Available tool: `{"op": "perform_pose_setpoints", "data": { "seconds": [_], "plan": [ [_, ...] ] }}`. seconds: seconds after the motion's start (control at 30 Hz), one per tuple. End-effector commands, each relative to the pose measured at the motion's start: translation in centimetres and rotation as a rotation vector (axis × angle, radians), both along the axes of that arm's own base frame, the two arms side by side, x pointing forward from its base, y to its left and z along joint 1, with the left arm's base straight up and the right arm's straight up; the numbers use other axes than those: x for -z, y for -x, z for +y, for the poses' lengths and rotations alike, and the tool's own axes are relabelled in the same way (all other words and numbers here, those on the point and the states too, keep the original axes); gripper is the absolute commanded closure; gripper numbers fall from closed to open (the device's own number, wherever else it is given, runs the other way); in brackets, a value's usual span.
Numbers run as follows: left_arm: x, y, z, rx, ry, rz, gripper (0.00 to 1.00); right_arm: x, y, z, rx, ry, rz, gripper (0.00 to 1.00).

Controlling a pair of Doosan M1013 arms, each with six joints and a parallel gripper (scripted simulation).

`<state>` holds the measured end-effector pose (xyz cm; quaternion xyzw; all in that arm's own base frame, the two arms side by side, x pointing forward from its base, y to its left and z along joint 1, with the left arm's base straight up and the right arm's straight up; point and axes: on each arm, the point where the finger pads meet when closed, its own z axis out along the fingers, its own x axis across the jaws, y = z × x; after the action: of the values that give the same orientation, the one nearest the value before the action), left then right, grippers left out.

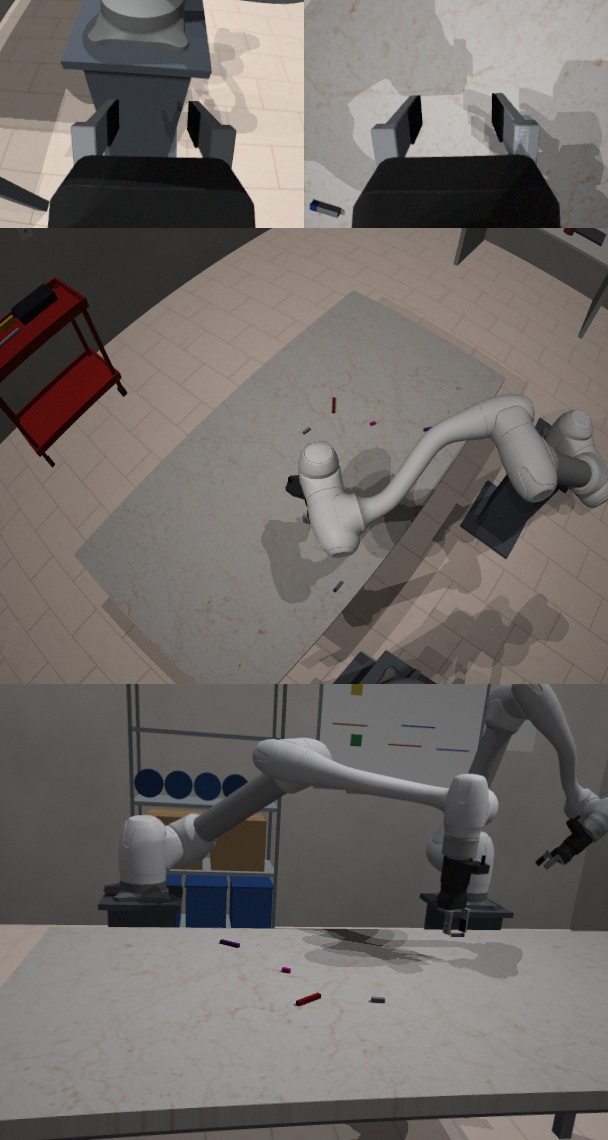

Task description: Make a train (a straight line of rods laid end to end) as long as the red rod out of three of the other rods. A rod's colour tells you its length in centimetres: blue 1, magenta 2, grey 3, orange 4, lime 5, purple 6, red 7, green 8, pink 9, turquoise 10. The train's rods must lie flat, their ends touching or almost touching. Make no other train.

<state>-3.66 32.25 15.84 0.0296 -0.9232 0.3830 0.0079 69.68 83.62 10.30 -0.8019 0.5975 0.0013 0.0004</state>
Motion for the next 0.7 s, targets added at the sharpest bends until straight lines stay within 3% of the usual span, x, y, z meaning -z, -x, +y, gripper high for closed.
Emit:
{"op": "perform_pose_setpoints", "data": {
  "seconds": [0.0, 0.03, 0.5, 0.57, 0.67],
  "plan": [
    [0.0, 0.0, 0.0, 0.0, -0.001, 0.0, 0.0, -0.2, -1.4, -1.1, 0.095, 0.0, -0.003, 0.0],
    [0.0, 0.0, 0.0, 0.0, -0.001, 0.0, 0.0, -0.1, -2.8, -2.4, 0.2, 0.0, -0.002, 0.0],
    [0.0, 0.0, 0.0, 0.0, -0.001, 0.0, 0.0, 0.3, -9.2, -9.2, 0.695, 0.001, -0.001, 0.0],
    [0.0, 0.0, 0.0, 0.0, -0.001, 0.0, 0.0, 0.3, -9.2, -9.2, 0.695, 0.001, -0.001, 0.0],
    [0.0, 0.0, 0.0, 0.0, -0.001, 0.0, 0.0, 0.4, -11.1, -11.5, 0.856, 0.001, -0.001, 0.0]
  ]
}}
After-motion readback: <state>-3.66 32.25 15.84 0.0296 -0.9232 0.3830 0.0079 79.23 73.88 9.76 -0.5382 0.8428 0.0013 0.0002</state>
